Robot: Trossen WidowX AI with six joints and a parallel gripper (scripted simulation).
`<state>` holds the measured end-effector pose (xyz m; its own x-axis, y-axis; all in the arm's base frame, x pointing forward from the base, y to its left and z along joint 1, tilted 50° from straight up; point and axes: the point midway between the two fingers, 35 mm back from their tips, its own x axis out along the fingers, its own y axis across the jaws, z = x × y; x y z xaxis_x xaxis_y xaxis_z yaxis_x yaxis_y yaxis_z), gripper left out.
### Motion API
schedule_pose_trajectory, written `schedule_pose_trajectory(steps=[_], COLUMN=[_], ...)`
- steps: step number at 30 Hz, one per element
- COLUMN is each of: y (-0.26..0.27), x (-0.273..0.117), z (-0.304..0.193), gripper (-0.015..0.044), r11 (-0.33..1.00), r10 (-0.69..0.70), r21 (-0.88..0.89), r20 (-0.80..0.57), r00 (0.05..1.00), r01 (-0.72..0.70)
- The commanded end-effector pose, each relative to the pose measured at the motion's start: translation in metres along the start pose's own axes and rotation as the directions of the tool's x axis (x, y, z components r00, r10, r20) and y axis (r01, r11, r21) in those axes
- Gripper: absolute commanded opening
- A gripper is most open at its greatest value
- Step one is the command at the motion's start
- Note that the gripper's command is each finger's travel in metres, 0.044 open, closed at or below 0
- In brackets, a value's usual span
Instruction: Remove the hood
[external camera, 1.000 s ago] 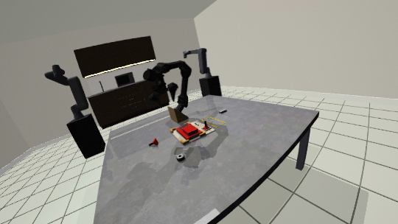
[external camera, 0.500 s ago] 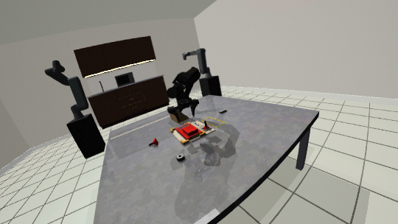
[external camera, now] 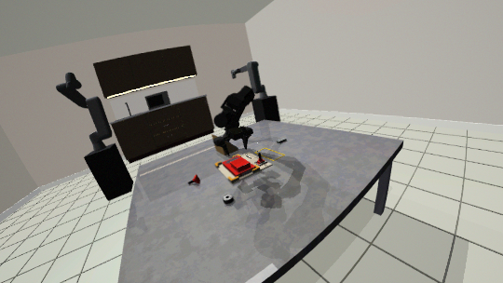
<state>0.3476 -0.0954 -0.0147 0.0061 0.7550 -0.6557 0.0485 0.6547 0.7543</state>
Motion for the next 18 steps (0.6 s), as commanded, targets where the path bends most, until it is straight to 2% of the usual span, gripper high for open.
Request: schedule_pose_trajectory(steps=[1,18], y=[0.0,-0.001], x=[0.003,0.014], z=[0.0,0.0], gripper=[0.044,0.044], r11=[1.0,1.0], r10=[-0.004,-0.004], r21=[-0.004,-0.004], r20=[-0.005,-0.005], r00=[1.0,1.0], r01=[0.004,0.004])
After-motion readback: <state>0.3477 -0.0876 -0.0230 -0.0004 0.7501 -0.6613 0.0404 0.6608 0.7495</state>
